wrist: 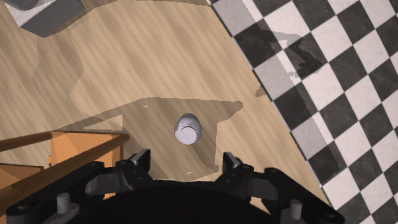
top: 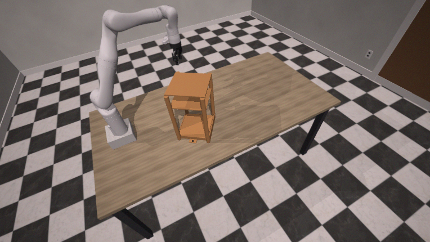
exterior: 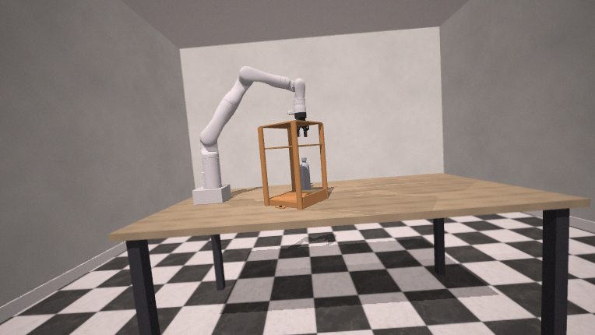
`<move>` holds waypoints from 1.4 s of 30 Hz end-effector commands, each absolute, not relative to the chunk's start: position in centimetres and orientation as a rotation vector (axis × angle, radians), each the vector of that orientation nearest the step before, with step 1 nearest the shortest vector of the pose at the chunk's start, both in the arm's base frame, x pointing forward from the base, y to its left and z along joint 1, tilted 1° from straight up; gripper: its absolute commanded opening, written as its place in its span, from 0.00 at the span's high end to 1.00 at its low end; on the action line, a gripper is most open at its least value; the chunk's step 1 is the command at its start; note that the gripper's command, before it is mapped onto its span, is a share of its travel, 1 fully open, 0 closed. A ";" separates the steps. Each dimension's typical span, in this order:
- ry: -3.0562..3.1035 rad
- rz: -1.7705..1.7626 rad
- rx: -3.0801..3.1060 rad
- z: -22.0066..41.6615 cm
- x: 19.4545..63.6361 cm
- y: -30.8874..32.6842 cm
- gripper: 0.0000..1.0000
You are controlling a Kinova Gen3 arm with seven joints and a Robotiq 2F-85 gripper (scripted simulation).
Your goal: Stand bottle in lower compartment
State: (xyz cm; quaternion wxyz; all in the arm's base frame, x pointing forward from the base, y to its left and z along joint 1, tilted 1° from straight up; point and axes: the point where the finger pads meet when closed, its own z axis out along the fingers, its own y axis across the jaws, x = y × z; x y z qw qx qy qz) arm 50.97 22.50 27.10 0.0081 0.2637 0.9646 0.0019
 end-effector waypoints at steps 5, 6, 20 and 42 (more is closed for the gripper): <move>3.009 0.024 0.830 27.4 51.1 22.6 0.18; 3.007 0.034 0.833 27.5 51.2 22.7 0.18; 2.981 0.152 0.875 28.6 51.8 23.7 0.18; 2.655 0.951 1.149 42.3 55.7 29.9 0.18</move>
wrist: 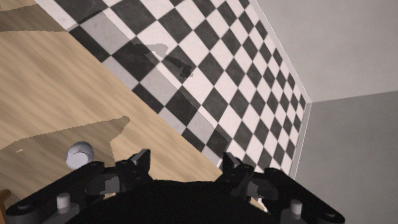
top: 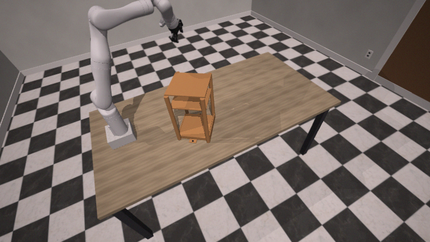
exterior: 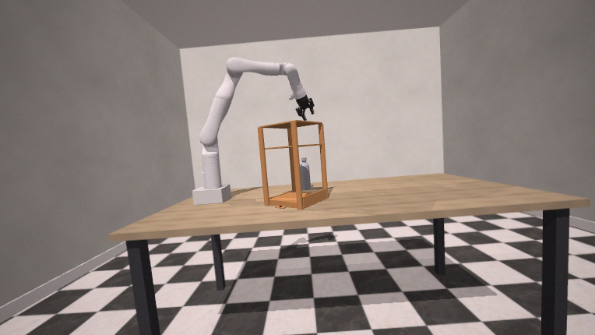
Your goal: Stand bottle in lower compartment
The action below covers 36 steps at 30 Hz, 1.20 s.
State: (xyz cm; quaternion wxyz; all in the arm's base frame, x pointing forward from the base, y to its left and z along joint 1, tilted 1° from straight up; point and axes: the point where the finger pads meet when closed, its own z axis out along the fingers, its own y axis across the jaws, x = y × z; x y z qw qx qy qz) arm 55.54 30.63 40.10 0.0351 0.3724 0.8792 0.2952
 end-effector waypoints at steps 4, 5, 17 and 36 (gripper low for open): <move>2.655 0.951 1.149 42.3 55.7 29.9 0.18; 2.655 0.951 1.149 42.3 55.7 29.9 0.18; 2.585 1.067 1.185 45.2 56.0 30.5 0.18; 2.508 1.185 1.220 48.3 56.2 31.1 0.18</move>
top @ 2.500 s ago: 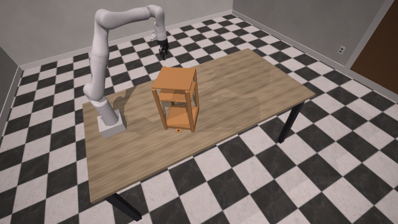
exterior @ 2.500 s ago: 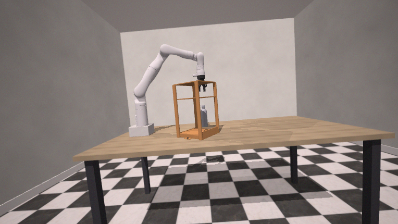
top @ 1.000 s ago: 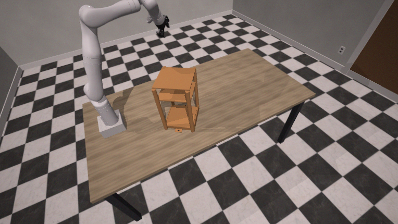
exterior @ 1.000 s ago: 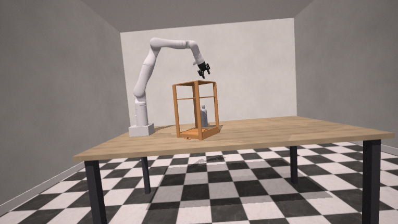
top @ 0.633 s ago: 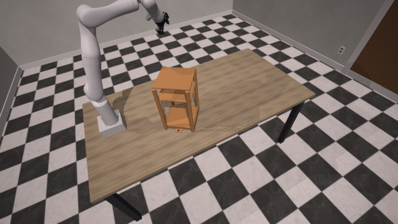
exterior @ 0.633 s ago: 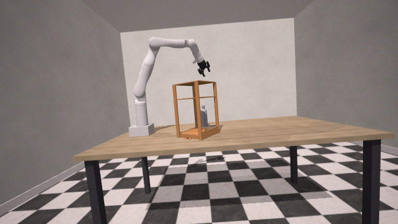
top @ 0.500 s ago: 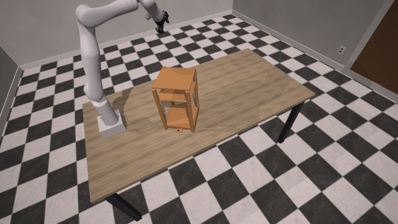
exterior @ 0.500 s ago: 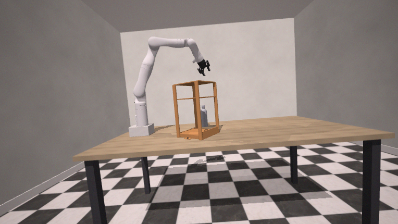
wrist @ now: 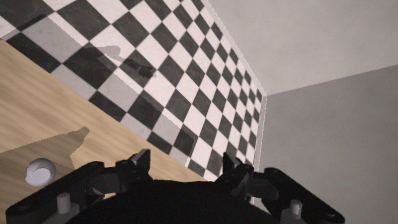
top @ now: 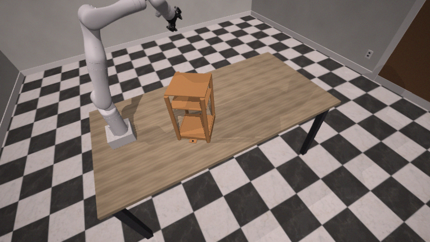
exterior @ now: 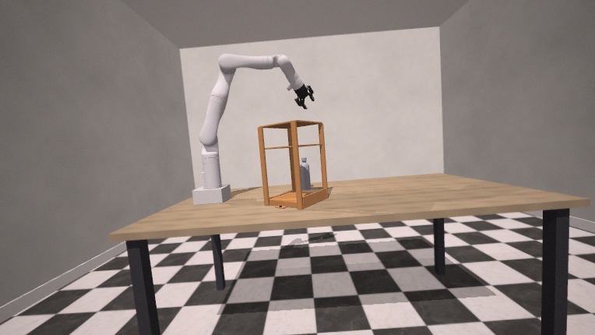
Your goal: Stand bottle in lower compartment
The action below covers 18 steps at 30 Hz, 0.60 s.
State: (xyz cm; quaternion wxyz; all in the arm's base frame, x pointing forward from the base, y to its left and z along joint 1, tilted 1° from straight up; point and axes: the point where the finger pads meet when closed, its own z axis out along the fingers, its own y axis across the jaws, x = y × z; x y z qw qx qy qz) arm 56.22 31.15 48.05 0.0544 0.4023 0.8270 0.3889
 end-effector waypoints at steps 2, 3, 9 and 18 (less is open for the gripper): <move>2.467 1.245 1.236 50.0 56.2 31.4 0.18; 2.467 1.245 1.236 50.0 56.2 31.4 0.18; 2.467 1.245 1.236 50.0 56.2 31.4 0.18; 2.423 1.304 1.253 51.7 56.2 31.6 0.18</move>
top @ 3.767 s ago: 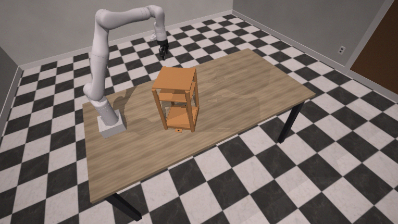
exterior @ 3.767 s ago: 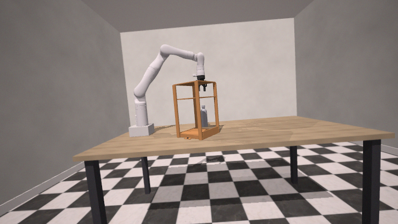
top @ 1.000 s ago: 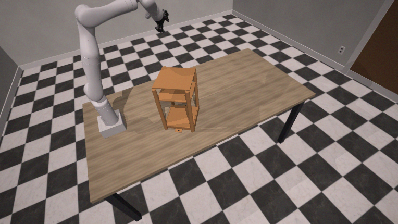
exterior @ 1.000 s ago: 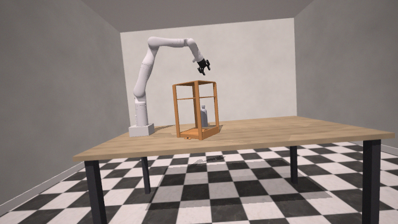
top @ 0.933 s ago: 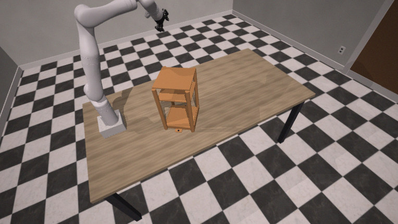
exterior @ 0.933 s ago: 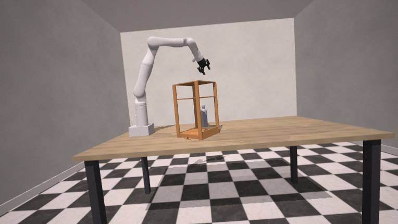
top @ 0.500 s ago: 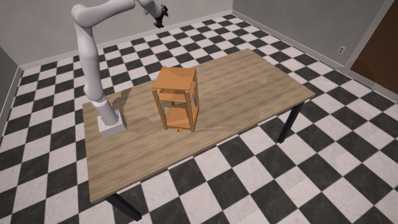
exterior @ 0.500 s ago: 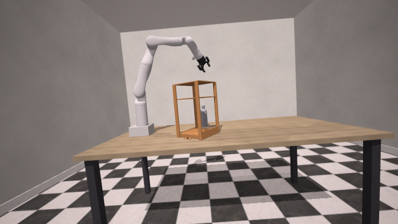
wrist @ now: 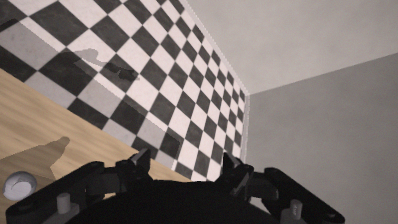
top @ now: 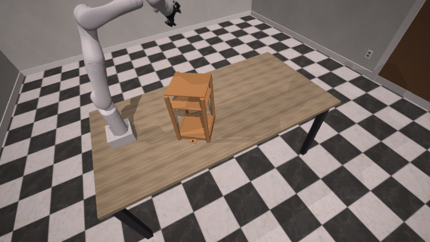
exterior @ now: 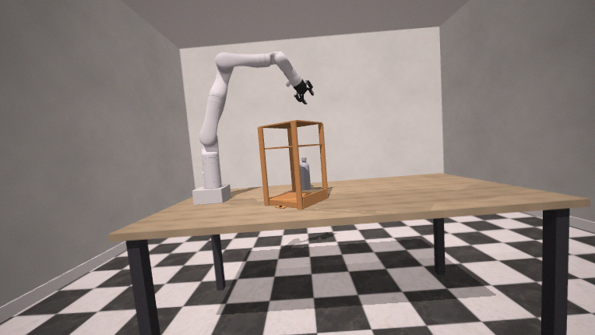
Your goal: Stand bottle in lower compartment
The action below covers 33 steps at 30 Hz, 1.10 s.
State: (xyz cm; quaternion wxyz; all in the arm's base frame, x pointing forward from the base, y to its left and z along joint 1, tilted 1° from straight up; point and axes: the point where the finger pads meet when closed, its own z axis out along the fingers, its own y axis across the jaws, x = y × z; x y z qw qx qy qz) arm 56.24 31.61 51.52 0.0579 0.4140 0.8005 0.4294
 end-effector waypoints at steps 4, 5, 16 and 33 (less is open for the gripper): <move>2.379 1.364 1.268 53.5 56.1 31.8 0.18; 2.379 1.364 1.268 53.5 56.1 31.8 0.18; 2.333 1.424 1.283 55.4 56.0 32.0 0.18; 2.236 1.543 1.311 59.2 55.6 32.3 0.18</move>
